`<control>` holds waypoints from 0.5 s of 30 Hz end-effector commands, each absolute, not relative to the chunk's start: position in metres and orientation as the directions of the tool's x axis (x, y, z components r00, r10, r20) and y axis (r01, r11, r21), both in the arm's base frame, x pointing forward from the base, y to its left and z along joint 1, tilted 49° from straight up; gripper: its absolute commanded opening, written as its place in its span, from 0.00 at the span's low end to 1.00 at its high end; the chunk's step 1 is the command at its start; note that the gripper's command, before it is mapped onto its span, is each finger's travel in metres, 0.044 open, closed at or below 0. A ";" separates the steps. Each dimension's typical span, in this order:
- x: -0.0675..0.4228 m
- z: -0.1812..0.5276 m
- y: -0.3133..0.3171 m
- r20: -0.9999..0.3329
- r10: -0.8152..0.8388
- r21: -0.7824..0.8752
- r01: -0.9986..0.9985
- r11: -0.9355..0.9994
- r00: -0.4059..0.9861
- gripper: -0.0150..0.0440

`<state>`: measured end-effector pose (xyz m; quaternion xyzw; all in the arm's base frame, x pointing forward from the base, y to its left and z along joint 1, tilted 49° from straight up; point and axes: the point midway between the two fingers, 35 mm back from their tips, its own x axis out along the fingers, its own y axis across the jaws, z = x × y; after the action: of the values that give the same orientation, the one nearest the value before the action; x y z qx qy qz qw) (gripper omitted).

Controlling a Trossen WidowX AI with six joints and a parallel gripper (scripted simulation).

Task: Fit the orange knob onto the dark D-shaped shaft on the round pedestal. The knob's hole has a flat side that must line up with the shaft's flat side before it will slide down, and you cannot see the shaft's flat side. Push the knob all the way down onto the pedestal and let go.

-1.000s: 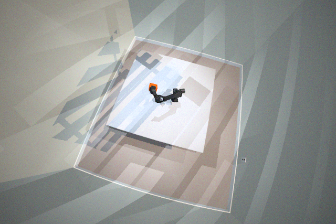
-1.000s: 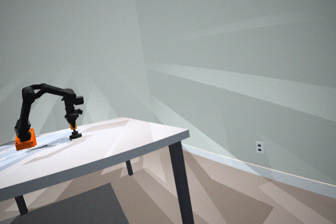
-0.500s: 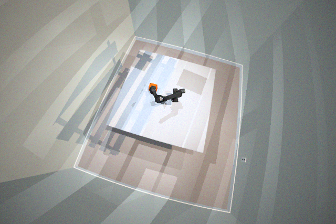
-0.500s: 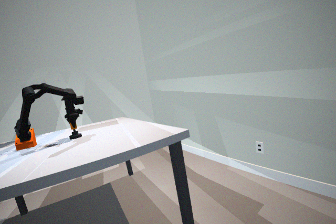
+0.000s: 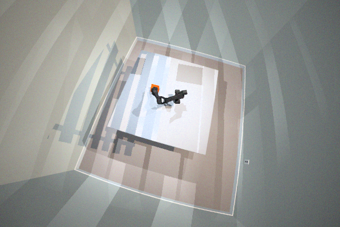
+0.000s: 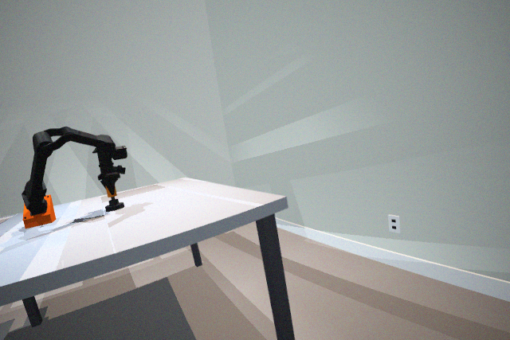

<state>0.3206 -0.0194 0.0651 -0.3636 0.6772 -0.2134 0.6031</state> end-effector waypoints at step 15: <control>0.325 0.068 -0.014 -0.659 -0.752 -0.677 -0.433 0.595 -0.003 0.25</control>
<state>0.3223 -0.0178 0.0661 -0.4080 0.6932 -0.1637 0.5712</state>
